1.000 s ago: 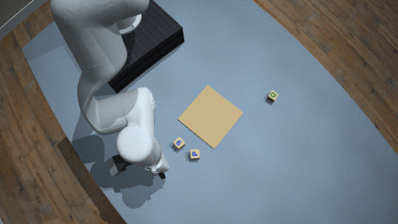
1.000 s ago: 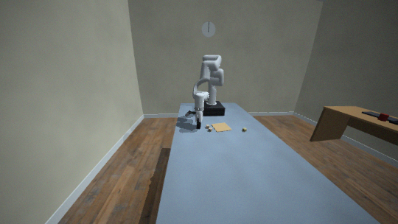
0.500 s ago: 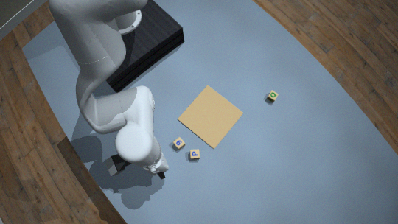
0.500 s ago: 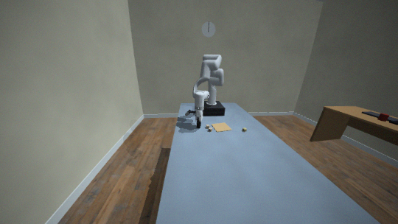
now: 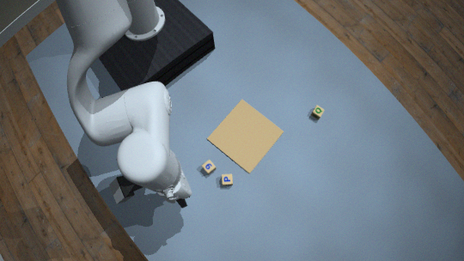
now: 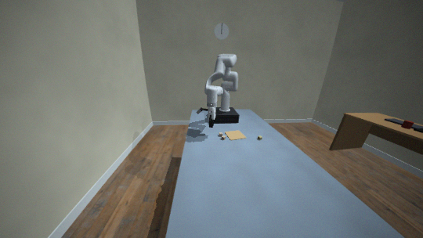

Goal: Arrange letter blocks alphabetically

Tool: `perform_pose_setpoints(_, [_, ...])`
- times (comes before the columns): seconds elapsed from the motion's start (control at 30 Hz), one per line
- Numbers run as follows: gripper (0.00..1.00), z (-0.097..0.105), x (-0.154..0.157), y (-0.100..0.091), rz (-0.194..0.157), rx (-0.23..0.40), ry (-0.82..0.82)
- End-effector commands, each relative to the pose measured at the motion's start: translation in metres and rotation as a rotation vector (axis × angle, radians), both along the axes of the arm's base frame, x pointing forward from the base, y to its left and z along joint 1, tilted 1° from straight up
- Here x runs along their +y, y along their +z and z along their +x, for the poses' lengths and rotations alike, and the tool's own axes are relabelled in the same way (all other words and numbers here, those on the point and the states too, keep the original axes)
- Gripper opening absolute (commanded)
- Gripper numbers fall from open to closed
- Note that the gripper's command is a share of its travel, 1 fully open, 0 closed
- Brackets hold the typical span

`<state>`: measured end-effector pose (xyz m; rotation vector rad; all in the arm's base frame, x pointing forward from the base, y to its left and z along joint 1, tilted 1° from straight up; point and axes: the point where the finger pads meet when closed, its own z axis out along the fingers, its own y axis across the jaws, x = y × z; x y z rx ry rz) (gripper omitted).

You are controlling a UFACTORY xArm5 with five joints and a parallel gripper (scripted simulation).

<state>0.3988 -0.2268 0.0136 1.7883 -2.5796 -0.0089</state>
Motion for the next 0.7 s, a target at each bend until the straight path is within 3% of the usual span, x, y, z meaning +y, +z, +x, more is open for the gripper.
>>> perform_pose_setpoints(0.0, [0.21,0.001,0.0,0.014,-0.001,-0.002,0.0])
perform_pose_setpoints(0.4, [0.21,0.003,0.006,0.015,-0.001,-0.002,0.009])
perform_pose_setpoints(0.5, [0.21,0.019,0.063,0.017,-0.002,-0.003,0.078])
perform_pose_setpoints(0.67, [0.21,0.028,0.121,0.019,-0.002,-0.005,0.149])
